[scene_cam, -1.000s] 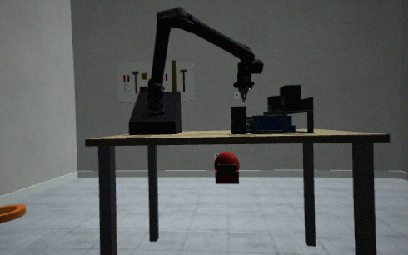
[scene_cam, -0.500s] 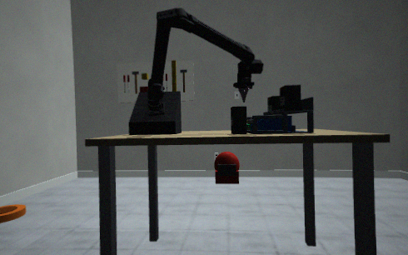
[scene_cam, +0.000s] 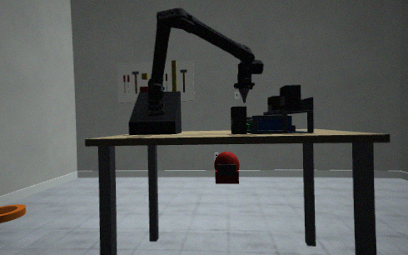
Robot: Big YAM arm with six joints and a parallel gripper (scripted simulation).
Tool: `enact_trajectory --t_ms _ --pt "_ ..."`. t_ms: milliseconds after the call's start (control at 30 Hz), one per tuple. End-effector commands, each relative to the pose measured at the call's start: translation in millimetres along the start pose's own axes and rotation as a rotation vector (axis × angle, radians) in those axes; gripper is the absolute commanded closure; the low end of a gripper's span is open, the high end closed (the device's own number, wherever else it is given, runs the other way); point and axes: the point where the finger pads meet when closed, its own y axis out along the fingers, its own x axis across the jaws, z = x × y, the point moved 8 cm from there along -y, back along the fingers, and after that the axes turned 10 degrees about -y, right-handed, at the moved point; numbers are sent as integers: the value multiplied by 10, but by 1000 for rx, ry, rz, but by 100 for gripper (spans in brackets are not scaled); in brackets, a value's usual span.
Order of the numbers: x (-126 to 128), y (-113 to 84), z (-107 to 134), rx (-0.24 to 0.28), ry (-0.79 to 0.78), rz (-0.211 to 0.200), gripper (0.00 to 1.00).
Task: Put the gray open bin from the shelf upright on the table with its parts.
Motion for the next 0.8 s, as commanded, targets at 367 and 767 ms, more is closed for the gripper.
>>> enact_trajectory --t_ms 367,767 --pt "156 61 -42 -7 6 -50 57" --pt "108 148 -50 -5 8 -30 57"
